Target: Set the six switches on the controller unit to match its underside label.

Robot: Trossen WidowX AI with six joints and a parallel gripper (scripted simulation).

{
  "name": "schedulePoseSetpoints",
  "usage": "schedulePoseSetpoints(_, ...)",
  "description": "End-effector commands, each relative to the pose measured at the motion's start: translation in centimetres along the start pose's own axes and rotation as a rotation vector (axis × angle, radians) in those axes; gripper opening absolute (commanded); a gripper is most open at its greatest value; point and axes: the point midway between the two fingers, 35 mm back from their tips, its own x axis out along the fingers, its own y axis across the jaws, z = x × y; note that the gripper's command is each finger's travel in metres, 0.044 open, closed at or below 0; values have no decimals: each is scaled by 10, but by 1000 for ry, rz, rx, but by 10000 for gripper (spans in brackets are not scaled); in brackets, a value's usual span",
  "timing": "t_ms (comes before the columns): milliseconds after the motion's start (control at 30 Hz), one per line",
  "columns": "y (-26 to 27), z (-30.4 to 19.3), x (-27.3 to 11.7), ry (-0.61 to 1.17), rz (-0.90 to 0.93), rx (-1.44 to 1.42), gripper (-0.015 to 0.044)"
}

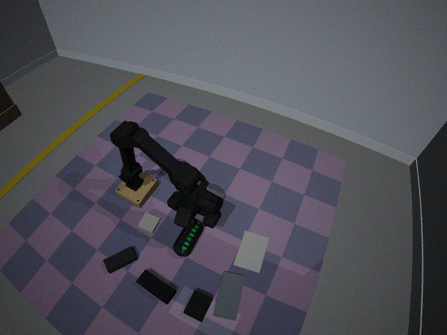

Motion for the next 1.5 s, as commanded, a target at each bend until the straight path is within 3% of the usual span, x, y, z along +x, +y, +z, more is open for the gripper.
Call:
schedulePoseSetpoints(0, -3, 0, -1, -1, -22, 5, 440)
schedulePoseSetpoints(133, -3, 0, -1, -1, -22, 5, 440)
schedulePoseSetpoints(400, 41, 50, 21, -5, -18, -60, 230)
schedulePoseSetpoints(700, 42, 51, 22, -5, -18, -62, 0)
schedulePoseSetpoints(1367, 43, 52, 21, -8, -15, -56, 0)
schedulePoseSetpoints(1467, 44, 52, 7, -8, -15, -56, 79)
